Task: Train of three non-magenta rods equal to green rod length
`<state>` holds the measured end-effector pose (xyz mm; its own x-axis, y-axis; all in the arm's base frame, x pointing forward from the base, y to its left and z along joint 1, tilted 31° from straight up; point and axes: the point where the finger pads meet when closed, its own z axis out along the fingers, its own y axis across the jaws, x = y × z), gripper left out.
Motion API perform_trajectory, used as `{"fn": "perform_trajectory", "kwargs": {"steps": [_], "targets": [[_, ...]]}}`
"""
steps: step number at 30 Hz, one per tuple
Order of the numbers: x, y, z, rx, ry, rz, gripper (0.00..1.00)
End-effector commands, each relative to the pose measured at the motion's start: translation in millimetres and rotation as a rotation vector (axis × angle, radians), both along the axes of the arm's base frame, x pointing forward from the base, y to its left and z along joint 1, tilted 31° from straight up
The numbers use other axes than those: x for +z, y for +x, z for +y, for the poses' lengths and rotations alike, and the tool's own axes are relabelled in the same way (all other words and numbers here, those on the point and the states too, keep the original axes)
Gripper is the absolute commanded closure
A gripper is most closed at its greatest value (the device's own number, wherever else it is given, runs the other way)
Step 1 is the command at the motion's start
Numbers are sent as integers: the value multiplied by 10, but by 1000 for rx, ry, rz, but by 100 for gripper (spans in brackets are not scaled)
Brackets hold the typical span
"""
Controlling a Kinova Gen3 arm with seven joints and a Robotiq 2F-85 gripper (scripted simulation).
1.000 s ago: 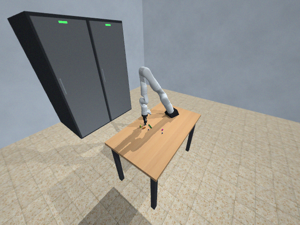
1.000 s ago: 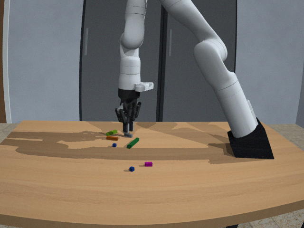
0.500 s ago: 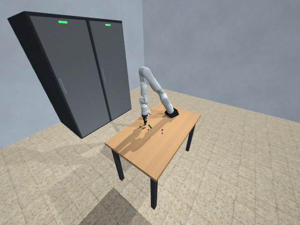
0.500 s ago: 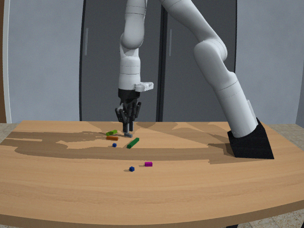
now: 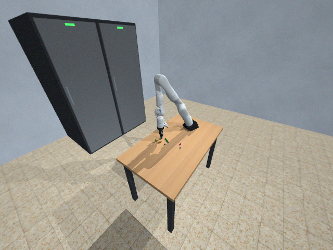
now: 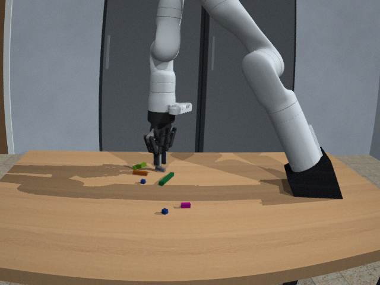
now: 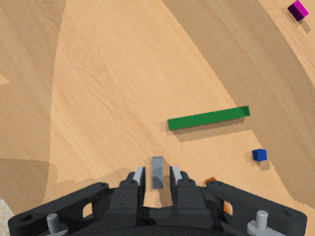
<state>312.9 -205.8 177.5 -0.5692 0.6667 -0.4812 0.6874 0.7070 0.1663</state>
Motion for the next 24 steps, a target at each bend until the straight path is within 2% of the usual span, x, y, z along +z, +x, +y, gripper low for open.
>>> {"fn": "perform_trajectory", "kwargs": {"steps": [1, 24], "targets": [[10, 5, -14, -8, 1, -1, 76], [-30, 36, -11, -5, 4, -8, 76]]}}
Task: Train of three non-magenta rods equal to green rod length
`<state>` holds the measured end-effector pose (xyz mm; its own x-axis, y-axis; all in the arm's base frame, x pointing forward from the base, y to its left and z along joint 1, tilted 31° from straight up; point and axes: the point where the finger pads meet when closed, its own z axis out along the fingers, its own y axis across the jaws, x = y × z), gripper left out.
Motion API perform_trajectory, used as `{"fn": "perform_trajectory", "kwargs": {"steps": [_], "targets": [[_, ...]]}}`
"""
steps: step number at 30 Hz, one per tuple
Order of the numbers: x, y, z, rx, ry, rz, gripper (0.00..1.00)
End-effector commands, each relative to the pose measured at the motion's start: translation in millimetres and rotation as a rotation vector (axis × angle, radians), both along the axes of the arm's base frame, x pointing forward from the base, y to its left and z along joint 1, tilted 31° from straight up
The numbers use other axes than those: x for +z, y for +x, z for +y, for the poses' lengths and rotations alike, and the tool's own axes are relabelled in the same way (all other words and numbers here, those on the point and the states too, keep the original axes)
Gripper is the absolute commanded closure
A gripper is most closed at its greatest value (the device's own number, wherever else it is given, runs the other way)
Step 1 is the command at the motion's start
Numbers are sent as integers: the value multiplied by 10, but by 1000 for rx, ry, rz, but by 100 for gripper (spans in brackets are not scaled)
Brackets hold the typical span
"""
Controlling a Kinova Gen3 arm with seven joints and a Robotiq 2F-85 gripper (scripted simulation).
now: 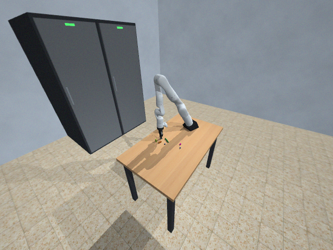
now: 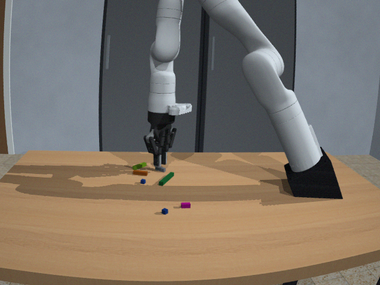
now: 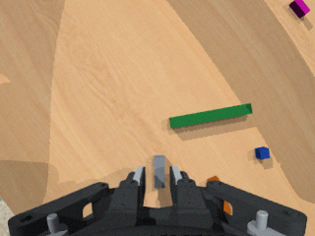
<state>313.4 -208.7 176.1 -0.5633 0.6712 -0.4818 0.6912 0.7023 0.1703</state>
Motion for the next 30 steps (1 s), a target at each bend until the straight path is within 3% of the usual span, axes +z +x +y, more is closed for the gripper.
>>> {"fn": "perform_trajectory", "kwargs": {"steps": [1, 30], "targets": [[-25, 31, 18, 1, 2, -4, 76], [-118, 79, -5, 2, 1, -5, 76]]}}
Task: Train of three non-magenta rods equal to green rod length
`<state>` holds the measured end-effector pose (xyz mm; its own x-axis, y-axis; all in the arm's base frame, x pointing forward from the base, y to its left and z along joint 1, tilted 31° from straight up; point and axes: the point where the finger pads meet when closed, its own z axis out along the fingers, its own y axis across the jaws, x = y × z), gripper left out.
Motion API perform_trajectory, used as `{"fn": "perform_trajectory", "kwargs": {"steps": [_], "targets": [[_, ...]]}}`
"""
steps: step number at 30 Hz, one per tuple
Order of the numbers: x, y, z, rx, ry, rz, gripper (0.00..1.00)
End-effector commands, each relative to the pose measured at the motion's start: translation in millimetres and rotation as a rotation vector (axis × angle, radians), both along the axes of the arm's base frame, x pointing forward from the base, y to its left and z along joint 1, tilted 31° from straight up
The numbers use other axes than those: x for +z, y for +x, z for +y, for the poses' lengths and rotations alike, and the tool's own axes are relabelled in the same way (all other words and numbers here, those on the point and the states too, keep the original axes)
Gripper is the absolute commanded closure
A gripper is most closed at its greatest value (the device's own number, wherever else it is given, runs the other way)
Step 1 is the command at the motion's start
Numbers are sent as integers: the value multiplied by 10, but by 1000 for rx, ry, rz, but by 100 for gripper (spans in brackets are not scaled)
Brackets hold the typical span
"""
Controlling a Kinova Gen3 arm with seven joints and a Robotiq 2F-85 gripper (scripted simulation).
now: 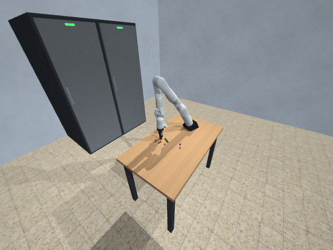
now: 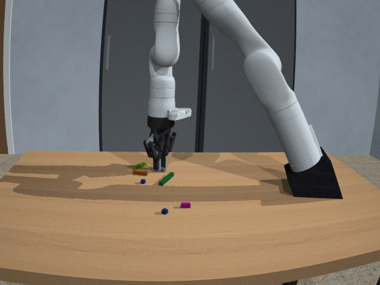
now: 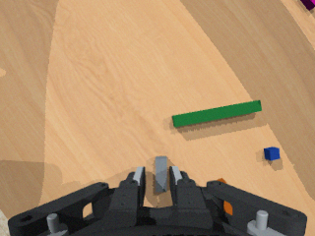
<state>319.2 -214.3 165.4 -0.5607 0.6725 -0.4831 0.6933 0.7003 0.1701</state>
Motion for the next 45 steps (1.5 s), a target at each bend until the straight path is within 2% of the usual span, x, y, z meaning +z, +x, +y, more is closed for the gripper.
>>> {"fn": "perform_trajectory", "kwargs": {"steps": [1, 33, 34, 45], "targets": [[-11, 21, 52, 5, 2, -4, 76], [-11, 20, 51, 5, 2, -2, 76], [-11, 20, 51, 5, 2, -2, 95], [-10, 20, 51, 5, 2, -3, 95]]}}
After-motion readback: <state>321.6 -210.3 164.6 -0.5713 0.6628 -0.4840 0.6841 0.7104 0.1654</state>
